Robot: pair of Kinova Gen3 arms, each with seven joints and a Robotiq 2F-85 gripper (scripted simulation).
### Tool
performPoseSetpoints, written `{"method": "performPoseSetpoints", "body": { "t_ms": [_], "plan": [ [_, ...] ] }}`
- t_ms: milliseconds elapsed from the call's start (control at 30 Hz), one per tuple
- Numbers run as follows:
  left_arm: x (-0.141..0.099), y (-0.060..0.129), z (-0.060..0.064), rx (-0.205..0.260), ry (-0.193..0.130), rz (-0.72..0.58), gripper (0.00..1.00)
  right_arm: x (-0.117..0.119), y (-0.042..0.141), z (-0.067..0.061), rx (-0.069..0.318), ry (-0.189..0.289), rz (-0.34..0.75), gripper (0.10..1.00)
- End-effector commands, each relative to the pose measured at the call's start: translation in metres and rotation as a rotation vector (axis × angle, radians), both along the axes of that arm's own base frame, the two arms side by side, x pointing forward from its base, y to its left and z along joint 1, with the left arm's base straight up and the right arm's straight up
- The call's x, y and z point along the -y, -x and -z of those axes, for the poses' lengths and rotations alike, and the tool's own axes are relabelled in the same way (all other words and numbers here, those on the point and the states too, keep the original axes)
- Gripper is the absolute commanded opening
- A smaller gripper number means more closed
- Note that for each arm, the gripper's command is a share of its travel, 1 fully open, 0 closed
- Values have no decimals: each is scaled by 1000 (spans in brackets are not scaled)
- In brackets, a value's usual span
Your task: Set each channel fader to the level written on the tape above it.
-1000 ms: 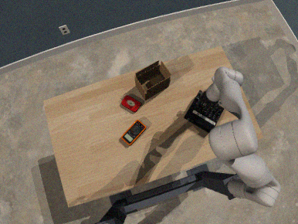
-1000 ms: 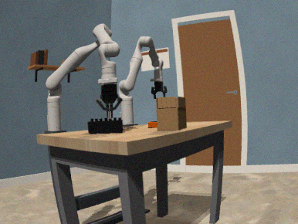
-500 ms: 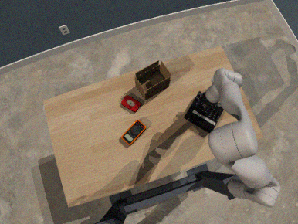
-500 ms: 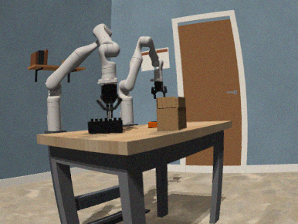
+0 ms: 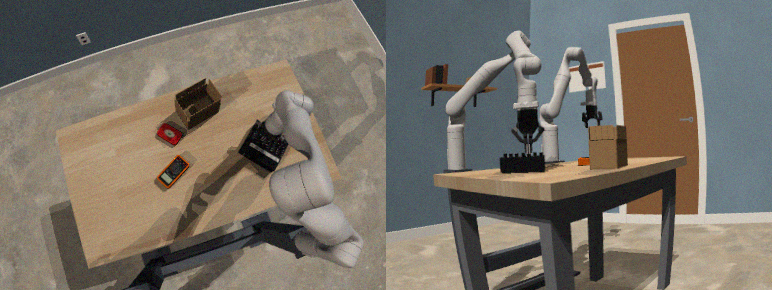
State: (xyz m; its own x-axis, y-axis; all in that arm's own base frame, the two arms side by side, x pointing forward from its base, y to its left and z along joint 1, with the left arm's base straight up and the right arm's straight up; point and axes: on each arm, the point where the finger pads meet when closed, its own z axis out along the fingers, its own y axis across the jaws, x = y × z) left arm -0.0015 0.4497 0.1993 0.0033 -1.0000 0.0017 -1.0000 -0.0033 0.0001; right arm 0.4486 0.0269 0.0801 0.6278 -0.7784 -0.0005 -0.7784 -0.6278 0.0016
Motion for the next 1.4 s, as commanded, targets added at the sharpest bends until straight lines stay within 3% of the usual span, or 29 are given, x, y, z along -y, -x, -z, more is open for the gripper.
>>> {"method": "performPoseSetpoints", "body": {
  "t_ms": [0, 1367],
  "plan": [
    [0, 0, -1, 0, -2, 0, 1000, -1, 1, -1, 2, -1, 0, 99],
    [0, 0, -1, 0, -2, 0, 1000, -8, 6, -1, 2, -1, 0, 99]
  ]
}}
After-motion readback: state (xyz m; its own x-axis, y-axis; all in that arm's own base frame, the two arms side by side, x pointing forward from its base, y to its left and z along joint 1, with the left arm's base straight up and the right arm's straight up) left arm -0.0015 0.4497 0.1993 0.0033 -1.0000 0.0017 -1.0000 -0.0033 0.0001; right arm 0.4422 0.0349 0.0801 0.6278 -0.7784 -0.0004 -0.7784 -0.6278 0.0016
